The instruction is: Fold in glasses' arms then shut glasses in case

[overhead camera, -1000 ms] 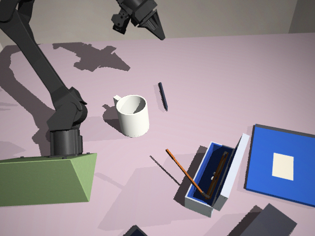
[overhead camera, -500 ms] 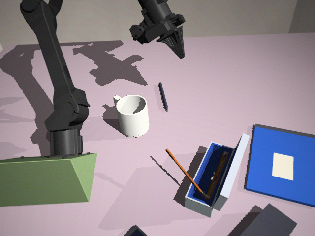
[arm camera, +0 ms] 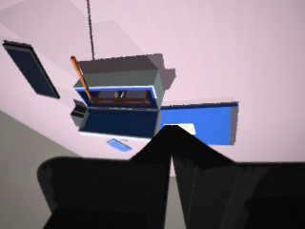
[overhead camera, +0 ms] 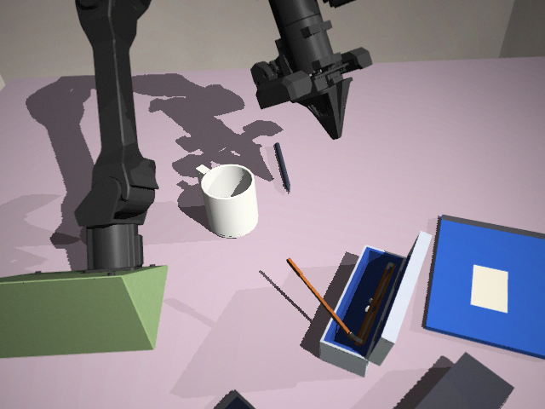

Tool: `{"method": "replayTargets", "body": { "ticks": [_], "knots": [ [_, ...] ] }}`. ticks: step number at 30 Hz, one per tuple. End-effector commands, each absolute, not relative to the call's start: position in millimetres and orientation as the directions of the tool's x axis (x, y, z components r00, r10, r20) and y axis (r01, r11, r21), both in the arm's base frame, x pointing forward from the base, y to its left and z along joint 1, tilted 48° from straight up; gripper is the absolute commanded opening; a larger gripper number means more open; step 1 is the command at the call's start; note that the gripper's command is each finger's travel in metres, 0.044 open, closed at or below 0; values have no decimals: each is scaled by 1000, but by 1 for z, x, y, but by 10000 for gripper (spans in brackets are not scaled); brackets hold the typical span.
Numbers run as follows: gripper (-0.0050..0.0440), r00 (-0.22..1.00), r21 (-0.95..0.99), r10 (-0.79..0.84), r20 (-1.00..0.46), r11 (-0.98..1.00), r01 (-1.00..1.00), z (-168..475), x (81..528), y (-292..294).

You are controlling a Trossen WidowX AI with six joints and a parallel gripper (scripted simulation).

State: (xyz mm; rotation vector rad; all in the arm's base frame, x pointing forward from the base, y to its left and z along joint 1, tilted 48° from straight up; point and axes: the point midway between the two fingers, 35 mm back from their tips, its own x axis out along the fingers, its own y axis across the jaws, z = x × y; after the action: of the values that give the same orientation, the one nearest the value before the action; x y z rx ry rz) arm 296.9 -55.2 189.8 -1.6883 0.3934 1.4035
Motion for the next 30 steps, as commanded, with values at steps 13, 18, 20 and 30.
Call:
{"method": "replayTargets", "body": {
  "ticks": [13, 18, 20, 30],
  "knots": [
    [0, 164, -264, 393, -905, -214, -940, 118, 294, -102],
    [0, 127, -180, 443, -888, -81, -980, 93, 287, -117],
    [0, 114, -143, 464, -879, -28, -989, 83, 284, -123],
    [0, 79, 20, 552, -830, 171, -985, 44, 268, -142]
  ]
}}
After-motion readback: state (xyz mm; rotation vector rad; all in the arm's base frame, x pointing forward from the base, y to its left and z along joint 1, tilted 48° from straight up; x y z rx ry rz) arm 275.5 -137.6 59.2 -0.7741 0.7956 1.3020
